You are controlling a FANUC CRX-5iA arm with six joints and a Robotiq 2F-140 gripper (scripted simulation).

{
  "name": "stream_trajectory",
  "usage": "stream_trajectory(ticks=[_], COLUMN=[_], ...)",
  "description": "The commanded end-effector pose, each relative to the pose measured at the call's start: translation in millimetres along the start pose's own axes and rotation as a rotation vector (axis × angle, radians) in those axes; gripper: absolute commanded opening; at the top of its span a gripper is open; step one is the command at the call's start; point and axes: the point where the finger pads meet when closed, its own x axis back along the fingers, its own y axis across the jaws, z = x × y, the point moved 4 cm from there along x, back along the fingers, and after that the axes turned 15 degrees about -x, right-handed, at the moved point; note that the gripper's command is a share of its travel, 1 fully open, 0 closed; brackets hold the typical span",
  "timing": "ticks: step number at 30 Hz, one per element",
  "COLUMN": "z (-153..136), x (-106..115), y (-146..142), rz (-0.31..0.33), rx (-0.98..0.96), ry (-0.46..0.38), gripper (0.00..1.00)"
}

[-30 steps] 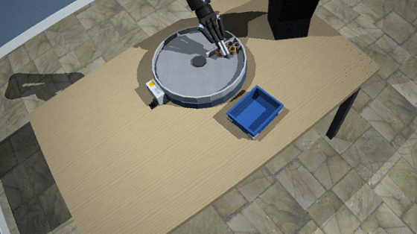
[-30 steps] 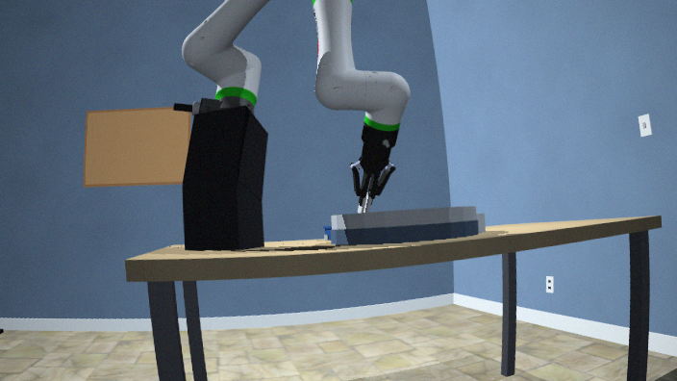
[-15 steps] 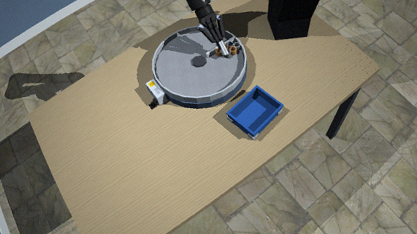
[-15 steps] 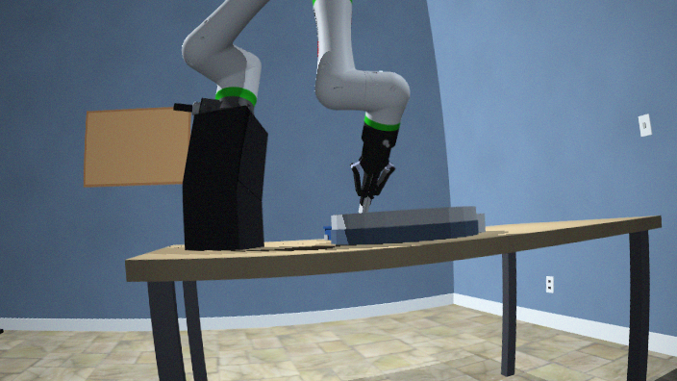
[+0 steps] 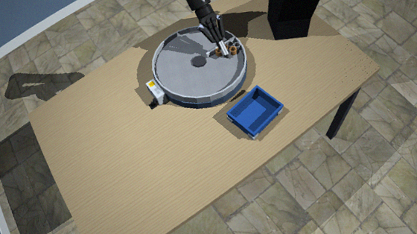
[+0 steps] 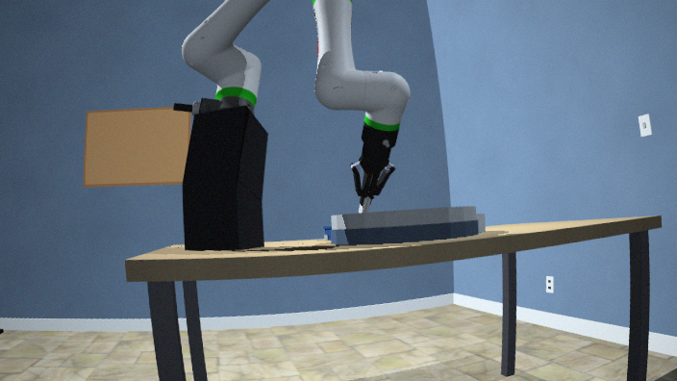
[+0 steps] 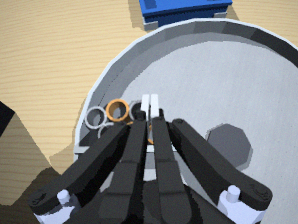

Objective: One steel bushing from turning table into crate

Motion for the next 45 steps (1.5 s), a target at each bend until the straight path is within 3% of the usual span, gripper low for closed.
stream_trajectory(ticks=[1,26,38,45], z=[0,0,29,35], x=[0,1,36,44], y=[0,0,-8,-10], rz=[0.000,0.000,0.000,0.000], rx=[0.000,0.000,0.000,0.000], ry=[-0.001,-0.001,-0.001,-0.001], gripper=[0.00,0.00,0.00,0.00])
